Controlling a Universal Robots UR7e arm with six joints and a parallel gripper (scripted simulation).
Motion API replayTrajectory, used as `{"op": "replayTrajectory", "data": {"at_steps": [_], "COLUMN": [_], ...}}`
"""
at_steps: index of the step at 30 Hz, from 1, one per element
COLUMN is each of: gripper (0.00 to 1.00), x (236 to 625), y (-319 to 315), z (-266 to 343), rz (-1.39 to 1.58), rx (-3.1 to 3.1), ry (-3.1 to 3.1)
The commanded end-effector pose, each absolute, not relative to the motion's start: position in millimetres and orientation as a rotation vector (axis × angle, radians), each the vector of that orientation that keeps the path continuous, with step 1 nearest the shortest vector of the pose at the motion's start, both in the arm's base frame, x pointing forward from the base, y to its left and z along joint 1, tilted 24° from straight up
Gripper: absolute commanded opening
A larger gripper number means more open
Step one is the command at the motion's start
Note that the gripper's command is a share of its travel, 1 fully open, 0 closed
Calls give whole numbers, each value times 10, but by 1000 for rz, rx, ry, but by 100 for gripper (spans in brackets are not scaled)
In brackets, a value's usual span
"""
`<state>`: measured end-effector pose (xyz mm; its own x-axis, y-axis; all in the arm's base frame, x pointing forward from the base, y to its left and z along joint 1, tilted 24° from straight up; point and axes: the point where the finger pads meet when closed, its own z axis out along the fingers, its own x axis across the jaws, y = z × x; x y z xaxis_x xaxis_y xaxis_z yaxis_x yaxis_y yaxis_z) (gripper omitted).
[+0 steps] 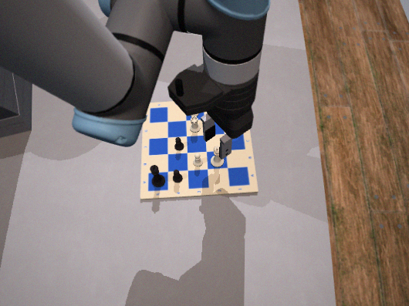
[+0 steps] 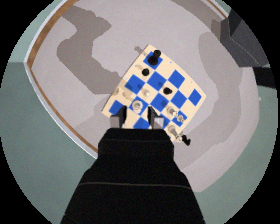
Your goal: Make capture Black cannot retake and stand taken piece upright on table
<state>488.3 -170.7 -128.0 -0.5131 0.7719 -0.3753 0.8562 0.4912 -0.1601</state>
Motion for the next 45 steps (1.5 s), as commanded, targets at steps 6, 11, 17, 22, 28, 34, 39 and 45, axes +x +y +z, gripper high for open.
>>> {"op": "replayTrajectory", "data": {"at_steps": [6, 11, 17, 22, 28, 34, 39, 45], "gripper": [79, 79, 79, 79, 79, 79, 79, 79], "x": [4888, 4888, 4888, 4888, 4888, 4889, 4894, 4903], "y": [-1706, -1706, -1706, -1706, -1707, -1715, -1748, -1805], "z": [-1274, -1274, -1274, -1274, -1275, -1295, -1368, -1498], "rz": [-479, -479, -479, -479, -479, -479, -479, -479], "rx": [1386, 1386, 1386, 1386, 1386, 1386, 1386, 1386], "ry": [2484, 2484, 2484, 2484, 2484, 2484, 2484, 2484]}}
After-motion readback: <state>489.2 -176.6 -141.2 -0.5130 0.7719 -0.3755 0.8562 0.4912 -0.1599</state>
